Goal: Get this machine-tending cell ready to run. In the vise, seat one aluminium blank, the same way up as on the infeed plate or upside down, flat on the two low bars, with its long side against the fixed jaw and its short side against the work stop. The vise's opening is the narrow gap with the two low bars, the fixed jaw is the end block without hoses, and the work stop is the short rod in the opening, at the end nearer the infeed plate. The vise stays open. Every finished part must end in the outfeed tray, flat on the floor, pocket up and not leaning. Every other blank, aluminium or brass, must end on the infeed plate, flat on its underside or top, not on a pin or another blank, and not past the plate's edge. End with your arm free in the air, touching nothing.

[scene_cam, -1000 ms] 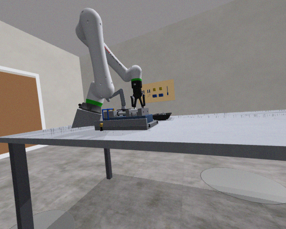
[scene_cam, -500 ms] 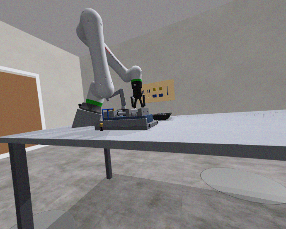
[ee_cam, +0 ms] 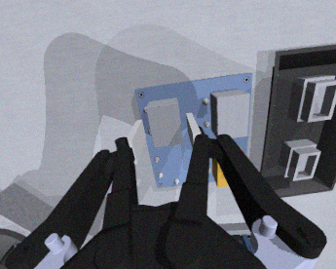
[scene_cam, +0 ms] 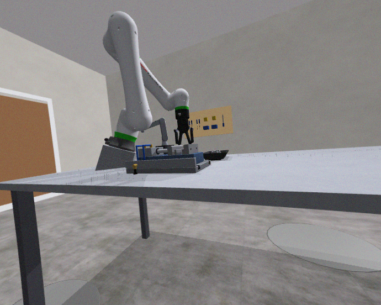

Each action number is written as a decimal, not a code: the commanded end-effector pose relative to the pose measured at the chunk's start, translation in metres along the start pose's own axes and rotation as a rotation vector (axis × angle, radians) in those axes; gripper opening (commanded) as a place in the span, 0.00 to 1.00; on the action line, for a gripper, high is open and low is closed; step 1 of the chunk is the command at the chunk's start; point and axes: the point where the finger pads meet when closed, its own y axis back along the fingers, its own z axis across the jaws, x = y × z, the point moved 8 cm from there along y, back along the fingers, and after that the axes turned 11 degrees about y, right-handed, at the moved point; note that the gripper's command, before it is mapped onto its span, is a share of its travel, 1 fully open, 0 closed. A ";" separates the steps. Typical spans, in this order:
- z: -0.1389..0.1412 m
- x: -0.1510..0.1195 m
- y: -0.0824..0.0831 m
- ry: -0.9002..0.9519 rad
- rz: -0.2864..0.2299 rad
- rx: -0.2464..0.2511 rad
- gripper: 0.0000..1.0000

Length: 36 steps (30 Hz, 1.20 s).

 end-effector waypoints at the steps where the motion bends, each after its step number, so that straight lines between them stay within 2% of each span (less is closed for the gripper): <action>1: 0.000 0.000 -0.001 0.000 0.000 0.000 0.40; 36: 0.000 0.000 -0.005 0.000 0.000 0.000 0.40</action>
